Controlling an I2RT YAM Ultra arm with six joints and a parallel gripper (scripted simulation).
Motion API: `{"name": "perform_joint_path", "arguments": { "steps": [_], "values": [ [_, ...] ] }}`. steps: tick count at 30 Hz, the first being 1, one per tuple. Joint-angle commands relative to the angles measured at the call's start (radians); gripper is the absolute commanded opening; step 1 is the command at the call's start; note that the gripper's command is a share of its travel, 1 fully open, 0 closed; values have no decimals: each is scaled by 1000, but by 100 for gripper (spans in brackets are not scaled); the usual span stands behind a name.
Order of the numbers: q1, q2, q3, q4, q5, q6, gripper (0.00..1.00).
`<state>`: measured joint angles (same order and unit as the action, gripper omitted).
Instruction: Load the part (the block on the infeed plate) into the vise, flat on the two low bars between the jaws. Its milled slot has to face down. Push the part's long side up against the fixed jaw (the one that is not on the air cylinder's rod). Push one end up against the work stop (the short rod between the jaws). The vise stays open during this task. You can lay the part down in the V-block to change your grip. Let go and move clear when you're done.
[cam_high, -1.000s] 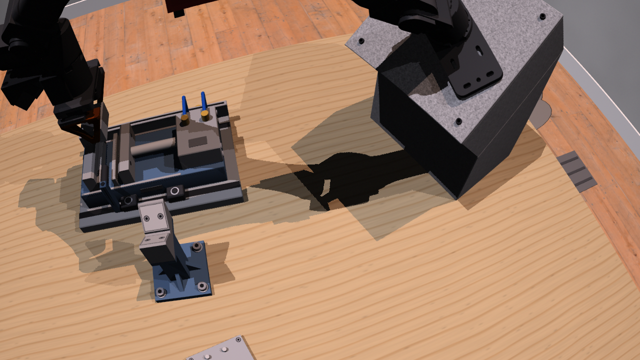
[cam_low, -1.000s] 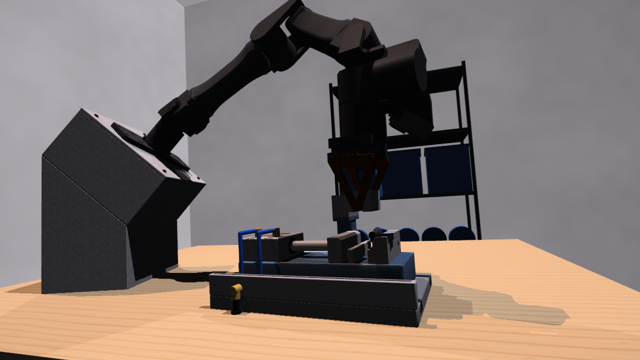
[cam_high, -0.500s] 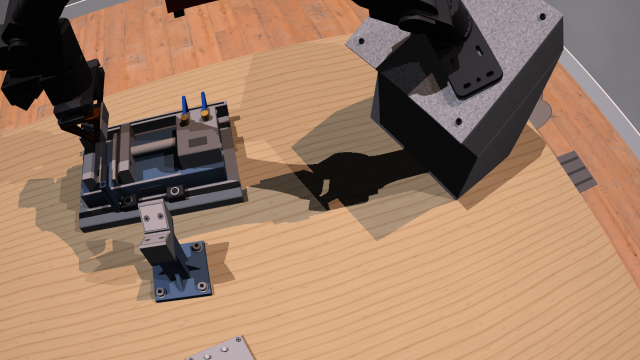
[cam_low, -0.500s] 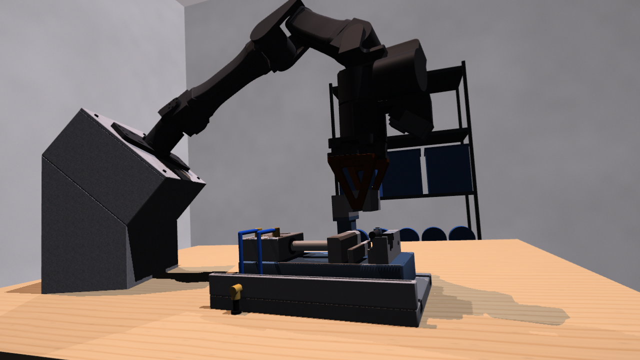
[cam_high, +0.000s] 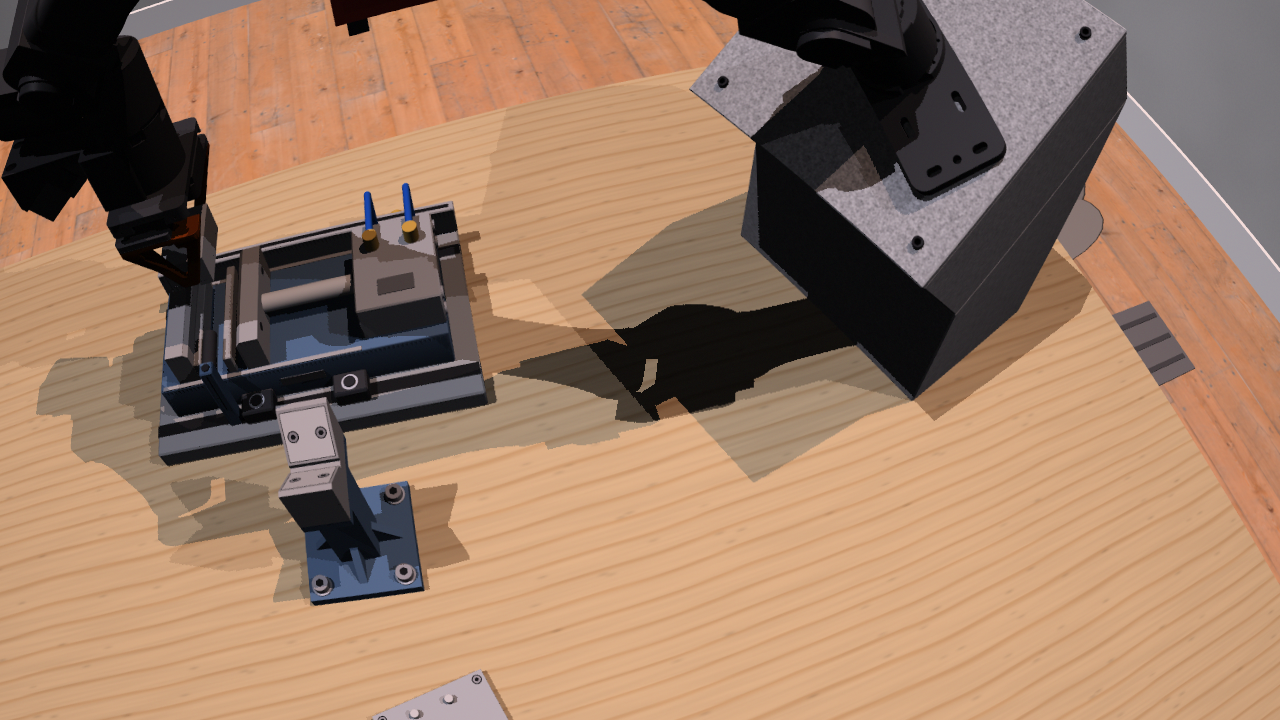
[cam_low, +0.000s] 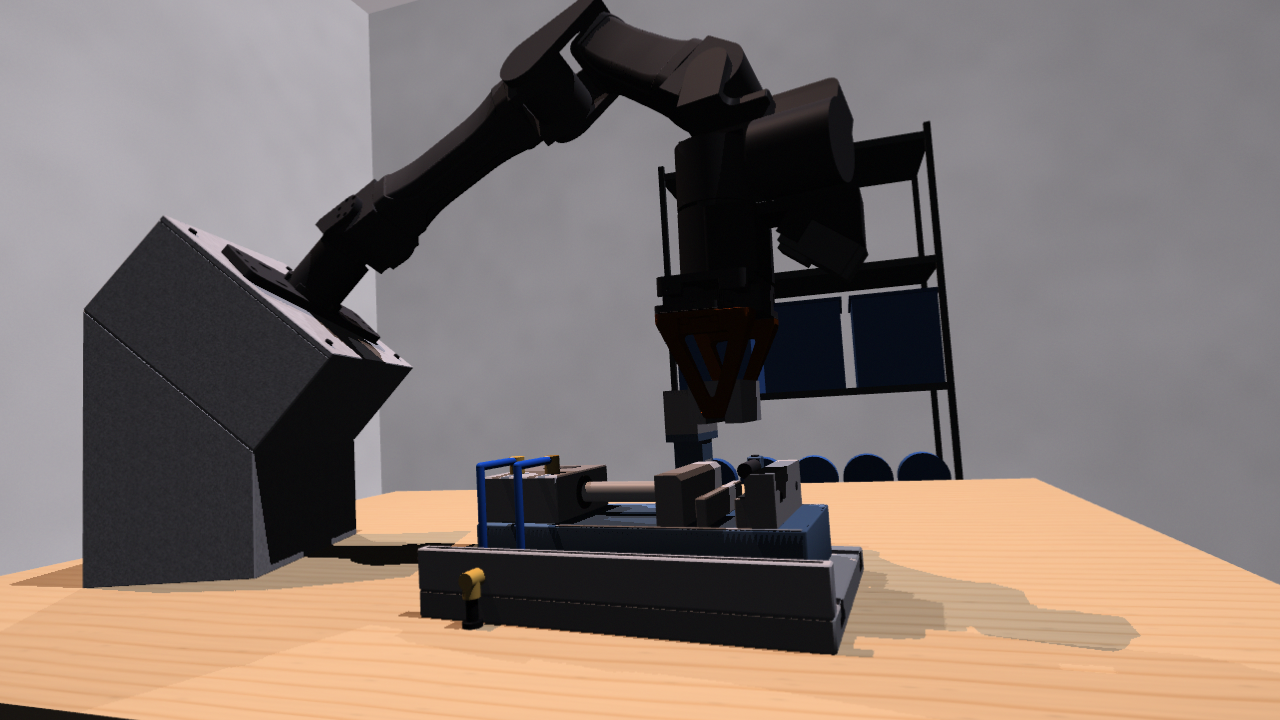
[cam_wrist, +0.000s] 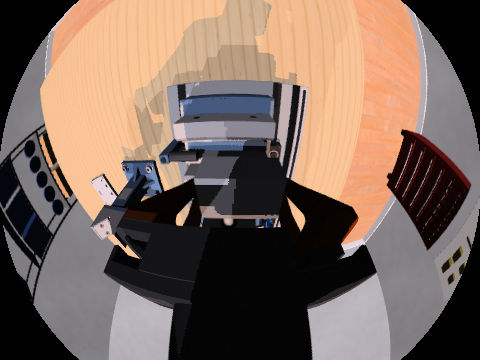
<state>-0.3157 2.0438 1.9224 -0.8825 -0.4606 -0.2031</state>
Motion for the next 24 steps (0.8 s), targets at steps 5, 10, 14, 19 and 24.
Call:
{"name": "perform_joint_path", "arguments": {
  "steps": [5,10,14,19,24],
  "values": [
    [-13,-36,35,-8,5,-6,0],
    [-13,-36,35,-7,5,-6,0],
    [-12,-36,34,-4,5,-4,0],
    [-11,-36,34,4,6,-1,0],
    [-8,-31,31,21,6,9,0]
  ]
}}
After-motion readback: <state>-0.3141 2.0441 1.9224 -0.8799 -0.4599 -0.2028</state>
